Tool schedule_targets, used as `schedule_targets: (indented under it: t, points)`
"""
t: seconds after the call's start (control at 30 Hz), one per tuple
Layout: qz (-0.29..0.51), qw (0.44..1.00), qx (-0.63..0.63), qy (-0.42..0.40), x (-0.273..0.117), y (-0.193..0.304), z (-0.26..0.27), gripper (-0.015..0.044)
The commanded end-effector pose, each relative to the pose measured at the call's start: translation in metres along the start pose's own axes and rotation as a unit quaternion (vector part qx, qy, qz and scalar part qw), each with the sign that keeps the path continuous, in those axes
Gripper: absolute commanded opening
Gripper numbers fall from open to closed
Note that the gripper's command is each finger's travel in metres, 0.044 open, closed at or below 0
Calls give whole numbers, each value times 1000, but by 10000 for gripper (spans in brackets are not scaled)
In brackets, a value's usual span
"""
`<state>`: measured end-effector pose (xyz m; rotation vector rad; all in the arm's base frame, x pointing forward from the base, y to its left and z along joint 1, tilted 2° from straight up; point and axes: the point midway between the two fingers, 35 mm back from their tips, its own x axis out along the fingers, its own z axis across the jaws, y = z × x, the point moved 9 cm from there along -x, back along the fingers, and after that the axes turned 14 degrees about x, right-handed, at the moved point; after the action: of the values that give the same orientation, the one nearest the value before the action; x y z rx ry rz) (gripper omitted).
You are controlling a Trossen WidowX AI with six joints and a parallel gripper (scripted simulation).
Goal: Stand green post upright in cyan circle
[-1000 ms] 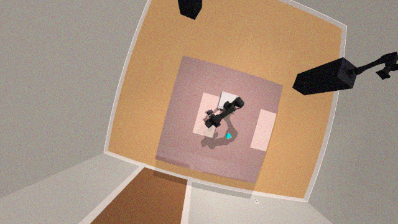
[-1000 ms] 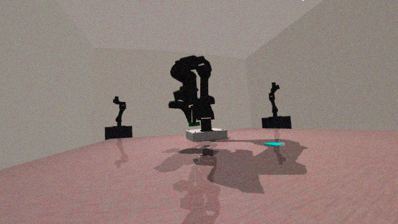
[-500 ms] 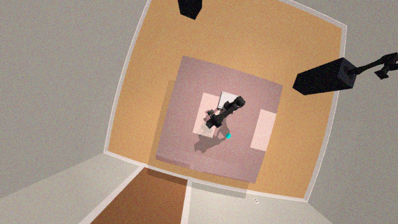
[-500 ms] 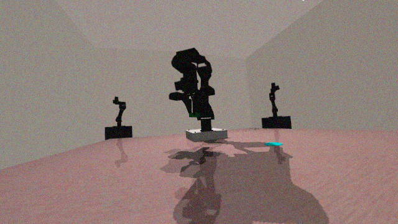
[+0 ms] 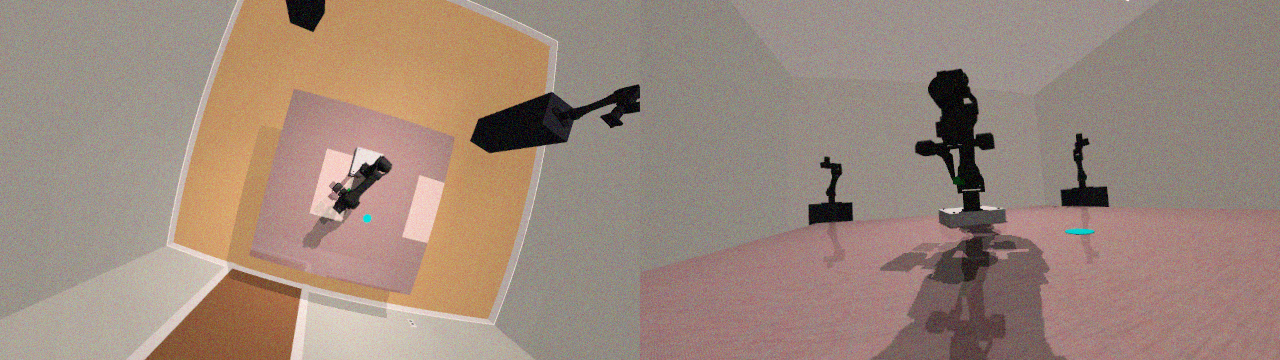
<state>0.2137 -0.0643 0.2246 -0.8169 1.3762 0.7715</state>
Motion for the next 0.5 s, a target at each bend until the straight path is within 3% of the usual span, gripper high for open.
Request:
schedule_targets:
  t: [0.0,0.47]
  points:
    - [-2,999,-38,1,-3,-3,10,22]
    - [-2,987,-158,-1,-8,-11,44,22]
